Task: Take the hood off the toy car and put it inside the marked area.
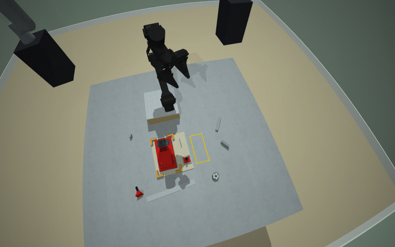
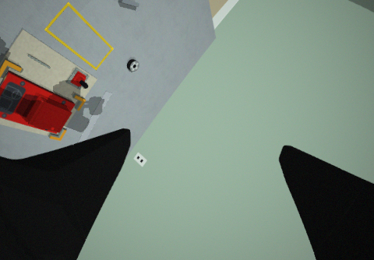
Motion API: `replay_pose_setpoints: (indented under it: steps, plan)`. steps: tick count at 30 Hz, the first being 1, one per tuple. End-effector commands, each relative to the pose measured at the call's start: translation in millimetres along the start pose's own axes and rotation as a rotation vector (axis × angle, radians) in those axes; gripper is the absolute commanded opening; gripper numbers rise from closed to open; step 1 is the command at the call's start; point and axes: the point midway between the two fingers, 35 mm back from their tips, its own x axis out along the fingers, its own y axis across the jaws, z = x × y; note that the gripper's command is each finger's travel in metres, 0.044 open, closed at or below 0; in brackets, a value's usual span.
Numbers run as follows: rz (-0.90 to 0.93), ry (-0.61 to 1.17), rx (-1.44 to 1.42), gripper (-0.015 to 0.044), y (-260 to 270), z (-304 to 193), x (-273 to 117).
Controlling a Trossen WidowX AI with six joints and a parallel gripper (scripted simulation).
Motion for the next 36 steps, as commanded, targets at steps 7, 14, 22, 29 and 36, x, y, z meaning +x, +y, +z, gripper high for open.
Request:
replay_pose_setpoints:
  steps: [7, 14, 22, 29, 36]
  plan:
    - [0.327, 0.125, 0.646, 0.0440, 42.2, -69.4, 112.4]
    - [0.554, 0.308, 1.084, 0.0440, 108.5, -110.1, 174.4]
    - [0.739, 0.681, 1.739, 0.0440, 215.2, -144.9, 233.0]
    - [0.810, 0.984, 2.088, 0.0440, 287.9, -153.4, 255.5]
    - [0.810, 0.984, 2.088, 0.0440, 288.3, -153.4, 255.7]
